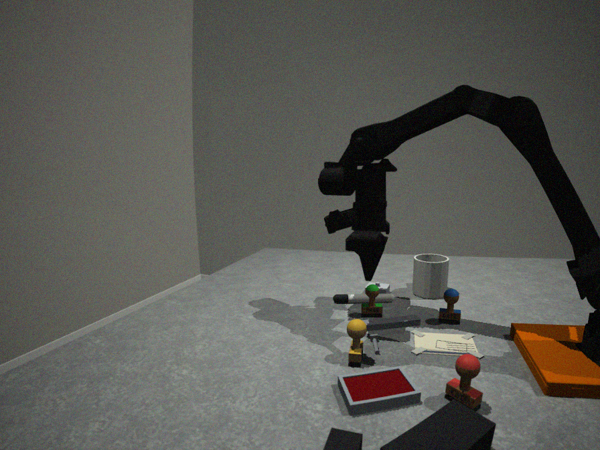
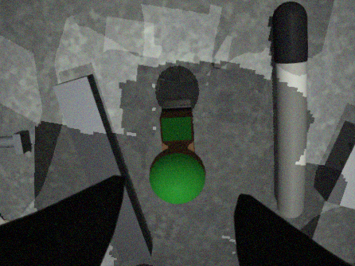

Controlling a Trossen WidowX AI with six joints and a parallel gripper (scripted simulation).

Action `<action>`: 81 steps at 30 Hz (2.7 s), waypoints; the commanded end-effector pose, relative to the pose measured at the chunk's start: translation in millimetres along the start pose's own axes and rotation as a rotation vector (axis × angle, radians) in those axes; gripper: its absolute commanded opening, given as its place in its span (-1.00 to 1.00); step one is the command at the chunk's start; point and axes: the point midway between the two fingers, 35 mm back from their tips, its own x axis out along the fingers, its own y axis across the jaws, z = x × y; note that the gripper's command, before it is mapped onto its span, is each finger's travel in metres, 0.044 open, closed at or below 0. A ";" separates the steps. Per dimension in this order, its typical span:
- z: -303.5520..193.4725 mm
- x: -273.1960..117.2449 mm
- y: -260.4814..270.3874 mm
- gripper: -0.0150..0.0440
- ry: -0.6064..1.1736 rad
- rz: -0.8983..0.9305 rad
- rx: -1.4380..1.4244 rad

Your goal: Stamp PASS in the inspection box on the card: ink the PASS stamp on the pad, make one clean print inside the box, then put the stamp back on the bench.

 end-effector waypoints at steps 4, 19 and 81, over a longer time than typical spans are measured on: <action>-0.8 12.5 0.5 0.23 0.003 0.006 0.006; -2.4 36.8 0.4 0.23 0.003 0.006 0.006; -3.9 43.1 -0.2 -0.49 0.003 -0.002 0.004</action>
